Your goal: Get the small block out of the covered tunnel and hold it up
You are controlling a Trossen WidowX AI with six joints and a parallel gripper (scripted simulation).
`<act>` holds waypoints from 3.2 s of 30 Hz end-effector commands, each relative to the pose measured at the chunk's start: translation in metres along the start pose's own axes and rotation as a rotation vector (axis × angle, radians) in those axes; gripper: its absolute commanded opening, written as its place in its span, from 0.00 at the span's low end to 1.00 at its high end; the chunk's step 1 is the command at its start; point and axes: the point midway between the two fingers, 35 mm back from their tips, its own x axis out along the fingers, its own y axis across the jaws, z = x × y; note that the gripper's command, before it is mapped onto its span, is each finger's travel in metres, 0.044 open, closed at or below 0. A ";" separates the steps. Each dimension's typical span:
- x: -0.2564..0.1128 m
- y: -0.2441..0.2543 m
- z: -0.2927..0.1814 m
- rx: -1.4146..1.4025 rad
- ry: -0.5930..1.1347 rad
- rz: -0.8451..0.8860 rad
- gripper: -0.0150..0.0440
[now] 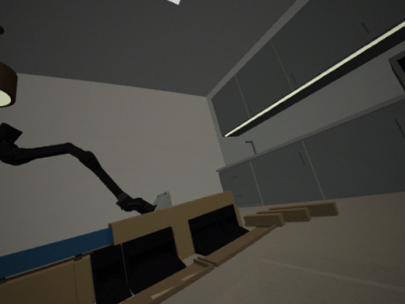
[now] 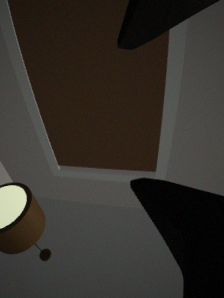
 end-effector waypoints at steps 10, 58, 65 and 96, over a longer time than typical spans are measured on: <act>-0.030 -0.084 -0.029 -0.055 0.090 -0.281 1.00; -0.654 -0.085 -0.222 -0.295 1.730 -1.197 1.00; -0.730 -0.022 -0.187 -0.382 2.058 -1.076 1.00; -0.856 0.149 0.158 -0.911 2.949 0.917 1.00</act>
